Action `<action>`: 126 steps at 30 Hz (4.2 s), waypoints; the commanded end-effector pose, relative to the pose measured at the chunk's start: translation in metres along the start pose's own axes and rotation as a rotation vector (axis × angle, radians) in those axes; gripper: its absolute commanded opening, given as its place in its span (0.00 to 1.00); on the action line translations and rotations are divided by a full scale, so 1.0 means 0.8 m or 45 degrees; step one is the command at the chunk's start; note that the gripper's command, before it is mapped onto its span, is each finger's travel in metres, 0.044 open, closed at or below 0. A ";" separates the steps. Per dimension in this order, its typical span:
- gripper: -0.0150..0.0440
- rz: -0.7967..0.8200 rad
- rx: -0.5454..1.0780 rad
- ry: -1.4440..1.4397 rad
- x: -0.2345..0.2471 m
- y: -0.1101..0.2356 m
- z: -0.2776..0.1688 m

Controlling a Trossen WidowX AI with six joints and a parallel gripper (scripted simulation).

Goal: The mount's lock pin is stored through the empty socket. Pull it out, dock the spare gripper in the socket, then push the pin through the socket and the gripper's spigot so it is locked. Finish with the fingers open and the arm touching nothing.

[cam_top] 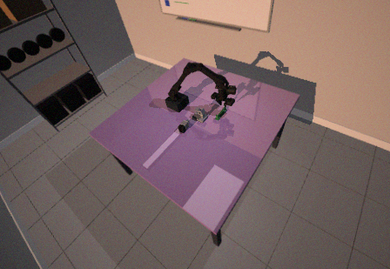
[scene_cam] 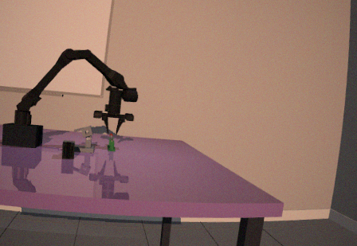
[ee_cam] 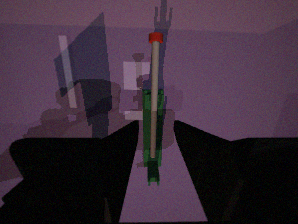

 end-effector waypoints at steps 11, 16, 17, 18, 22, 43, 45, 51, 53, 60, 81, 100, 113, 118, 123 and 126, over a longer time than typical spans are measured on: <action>0.56 0.002 0.004 0.000 0.000 -0.031 -0.003; 0.56 0.002 0.004 0.000 0.001 -0.041 -0.004; 0.56 0.002 0.004 0.000 0.001 -0.043 -0.004; 0.56 0.002 0.004 0.000 0.001 -0.045 -0.005; 0.56 0.002 0.004 0.000 0.002 -0.053 -0.005; 0.25 0.002 0.004 0.000 0.002 -0.058 -0.006; 0.25 0.002 0.004 0.000 0.002 -0.056 -0.006; 0.25 0.007 0.002 0.005 0.003 -0.043 -0.005; 0.25 0.014 0.003 0.004 0.004 -0.040 -0.005; 0.25 0.036 0.009 -0.001 0.008 -0.029 -0.005; 0.25 0.059 0.016 -0.002 0.008 -0.021 -0.023; 0.25 0.060 0.020 0.012 0.001 -0.008 -0.076; 0.25 0.066 0.018 0.013 0.001 -0.034 -0.079; 0.25 0.068 0.018 0.013 0.001 -0.044 -0.079; 0.25 0.069 0.018 0.013 0.002 -0.050 -0.080; 0.25 0.071 0.018 0.012 0.002 -0.052 -0.080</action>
Point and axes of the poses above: the point midway between the two fingers, 35 mm back from their tips, its own y axis back along the fingers, its own x axis across the jaws, z = x × y, the point moved 3 cm from there along y, back along the fingers, and after that the axes turned 3 degrees about y, right-handed, at the moved point
